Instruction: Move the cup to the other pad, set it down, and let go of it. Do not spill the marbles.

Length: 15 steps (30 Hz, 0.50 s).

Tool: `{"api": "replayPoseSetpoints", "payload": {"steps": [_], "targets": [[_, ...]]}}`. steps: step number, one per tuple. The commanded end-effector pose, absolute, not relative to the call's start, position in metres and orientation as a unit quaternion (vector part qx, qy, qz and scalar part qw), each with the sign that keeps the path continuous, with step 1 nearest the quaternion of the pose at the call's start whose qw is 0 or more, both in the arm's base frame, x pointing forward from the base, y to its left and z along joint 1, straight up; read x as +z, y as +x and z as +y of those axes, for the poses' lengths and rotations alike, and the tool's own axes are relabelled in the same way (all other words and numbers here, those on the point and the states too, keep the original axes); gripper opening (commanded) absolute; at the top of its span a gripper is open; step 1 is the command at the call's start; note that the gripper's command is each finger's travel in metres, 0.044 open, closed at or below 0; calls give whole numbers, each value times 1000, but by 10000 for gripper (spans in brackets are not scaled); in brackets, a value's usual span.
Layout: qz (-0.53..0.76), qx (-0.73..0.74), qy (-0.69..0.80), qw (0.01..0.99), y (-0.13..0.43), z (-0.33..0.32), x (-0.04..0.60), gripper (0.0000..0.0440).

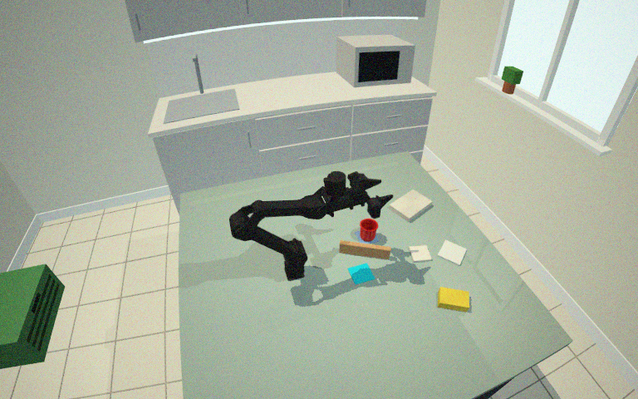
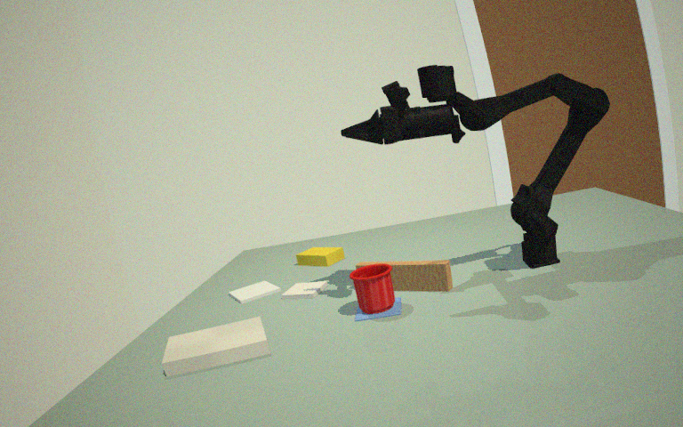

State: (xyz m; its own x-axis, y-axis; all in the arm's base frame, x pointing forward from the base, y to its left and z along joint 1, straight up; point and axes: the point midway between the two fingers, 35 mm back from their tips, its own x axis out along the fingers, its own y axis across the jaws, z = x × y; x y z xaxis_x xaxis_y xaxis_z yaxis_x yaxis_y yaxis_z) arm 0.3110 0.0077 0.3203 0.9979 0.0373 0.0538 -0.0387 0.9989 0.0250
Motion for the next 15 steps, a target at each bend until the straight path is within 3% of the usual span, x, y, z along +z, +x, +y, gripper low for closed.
{"api": "replayPoseSetpoints", "payload": {"steps": [1, 15], "targets": [[-27, 20, 12, 999, 311, 8, 322, 374], [8, 22, 23, 999, 318, 13, 330, 15]]}}
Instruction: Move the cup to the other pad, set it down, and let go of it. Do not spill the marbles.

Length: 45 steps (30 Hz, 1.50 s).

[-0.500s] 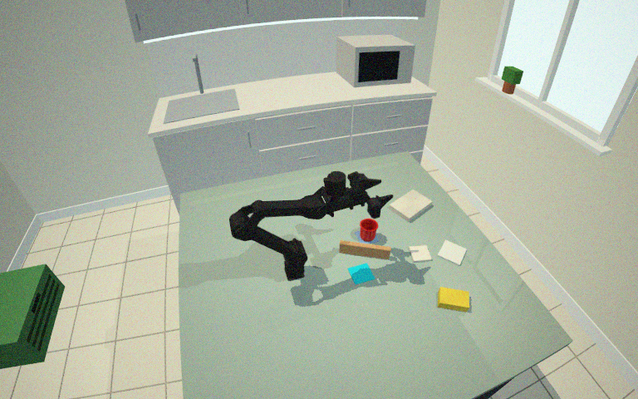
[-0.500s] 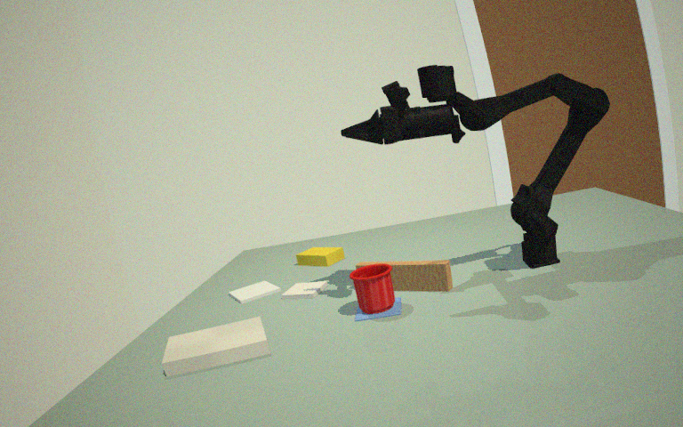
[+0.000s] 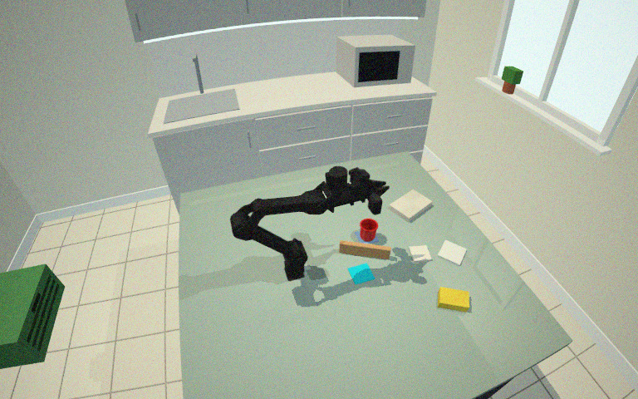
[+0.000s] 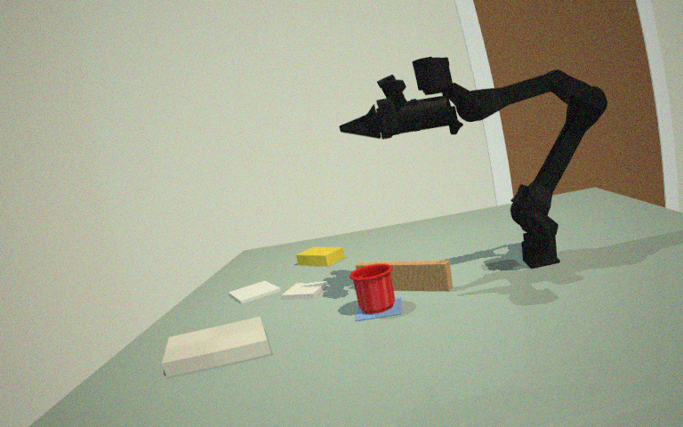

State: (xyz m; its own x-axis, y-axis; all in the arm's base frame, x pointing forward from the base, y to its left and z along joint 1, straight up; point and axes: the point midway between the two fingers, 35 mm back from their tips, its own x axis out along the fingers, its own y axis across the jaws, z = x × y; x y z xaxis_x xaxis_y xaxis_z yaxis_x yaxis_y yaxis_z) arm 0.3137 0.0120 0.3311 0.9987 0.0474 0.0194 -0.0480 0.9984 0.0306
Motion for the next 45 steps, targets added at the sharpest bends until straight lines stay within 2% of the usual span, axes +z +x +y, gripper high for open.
{"api": "replayPoseSetpoints", "payload": {"steps": [1, 4, 9, 11, 33, 45], "targets": [[13, 22, 25, 999, 319, 13, 329, 5], [25, 24, 35, 999, 322, 15, 330, 40], [46, 28, 54, 997, 327, 19, 333, 134], [55, 30, 62, 996, 329, 21, 334, 147], [173, 34, 160, 971, 349, 44, 334, 118], [245, 21, 222, 944, 357, 57, 330, 123]]}}
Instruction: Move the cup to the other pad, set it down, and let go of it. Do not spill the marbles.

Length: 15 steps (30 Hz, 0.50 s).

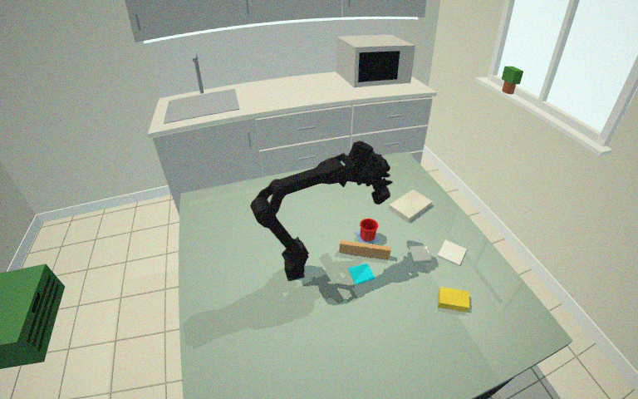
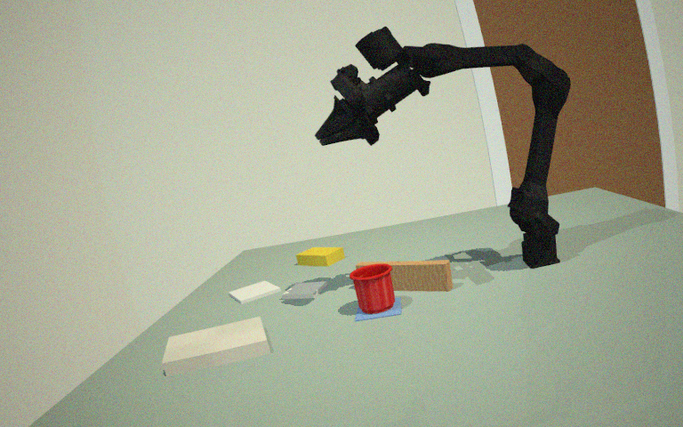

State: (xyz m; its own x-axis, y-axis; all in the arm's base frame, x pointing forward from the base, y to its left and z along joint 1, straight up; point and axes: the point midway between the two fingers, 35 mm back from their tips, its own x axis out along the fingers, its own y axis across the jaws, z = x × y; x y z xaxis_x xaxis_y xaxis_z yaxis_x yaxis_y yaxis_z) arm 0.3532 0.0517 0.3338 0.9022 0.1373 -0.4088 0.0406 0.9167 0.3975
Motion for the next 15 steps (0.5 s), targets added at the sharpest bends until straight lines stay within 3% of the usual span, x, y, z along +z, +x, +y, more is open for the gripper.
{"api": "replayPoseSetpoints", "payload": {"steps": [1, 15], "targets": [[251, 19, 227, 941, 357, 58, 330, 124], [335, -15, 297, 894, 362, 74, 321, 135]]}}
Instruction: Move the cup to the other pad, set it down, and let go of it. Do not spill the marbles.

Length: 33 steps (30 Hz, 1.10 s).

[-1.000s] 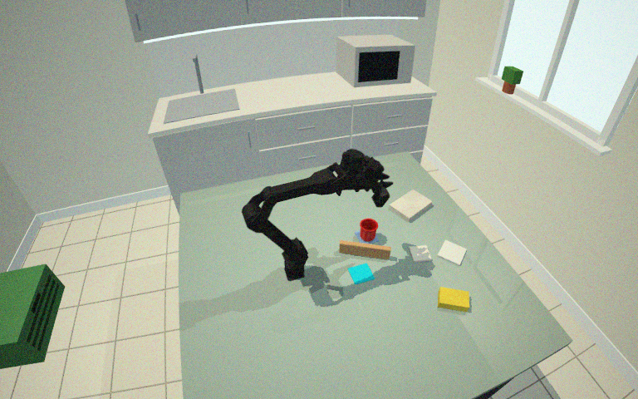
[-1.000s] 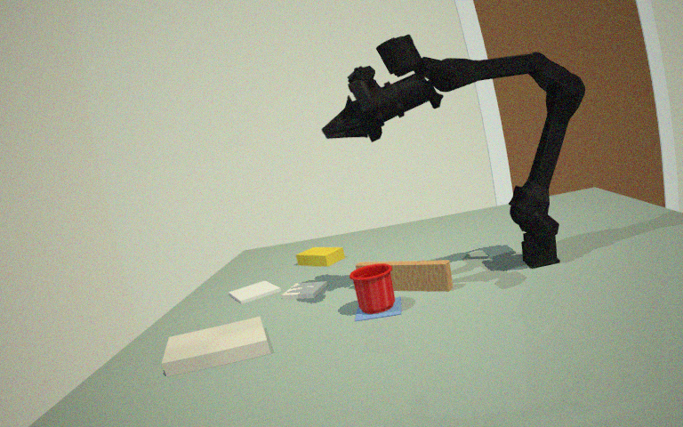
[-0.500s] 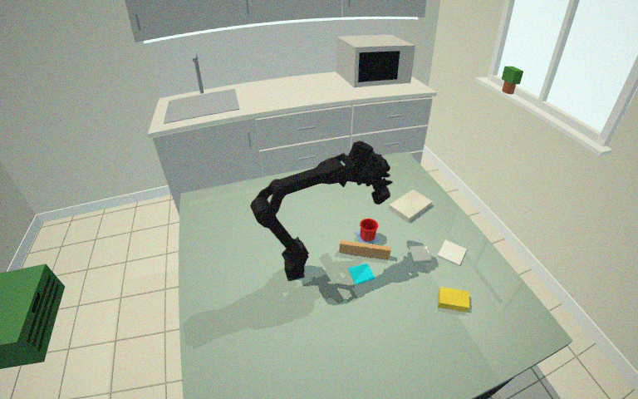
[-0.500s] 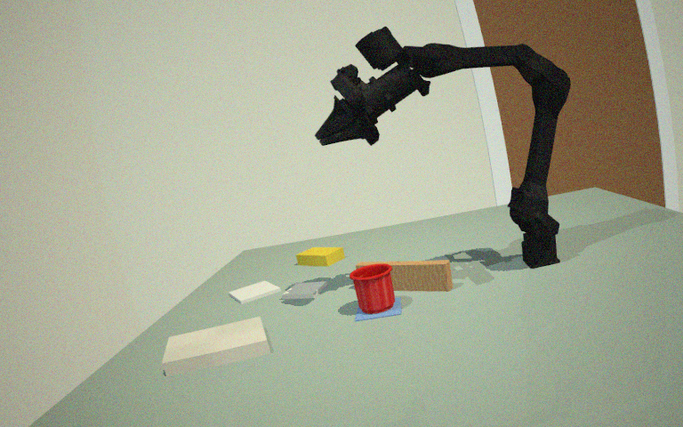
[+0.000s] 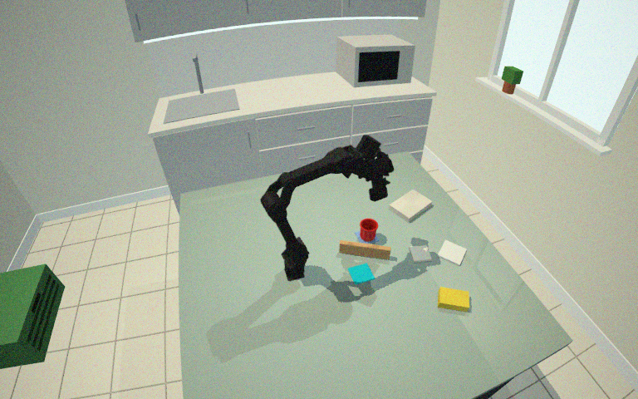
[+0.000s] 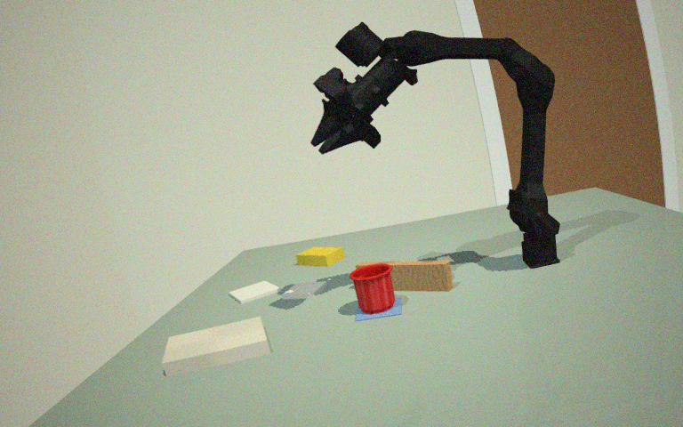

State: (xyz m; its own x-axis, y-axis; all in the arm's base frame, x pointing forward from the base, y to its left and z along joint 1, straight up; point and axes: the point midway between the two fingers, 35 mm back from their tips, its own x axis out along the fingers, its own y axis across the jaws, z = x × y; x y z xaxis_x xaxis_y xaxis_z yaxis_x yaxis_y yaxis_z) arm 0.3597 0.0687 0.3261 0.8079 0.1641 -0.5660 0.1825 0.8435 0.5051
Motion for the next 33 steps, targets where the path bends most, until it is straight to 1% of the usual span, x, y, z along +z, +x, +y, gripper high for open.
{"api": "replayPoseSetpoints", "payload": {"steps": [1, 12, 25, 33], "targets": [[341, -19, 302, 890, 362, 75, 320, 135], [403, -62, 346, 845, 364, 85, 308, 133], [467, -128, 372, 792, 363, 90, 286, 121], [505, -173, 369, 761, 360, 88, 265, 131]]}}
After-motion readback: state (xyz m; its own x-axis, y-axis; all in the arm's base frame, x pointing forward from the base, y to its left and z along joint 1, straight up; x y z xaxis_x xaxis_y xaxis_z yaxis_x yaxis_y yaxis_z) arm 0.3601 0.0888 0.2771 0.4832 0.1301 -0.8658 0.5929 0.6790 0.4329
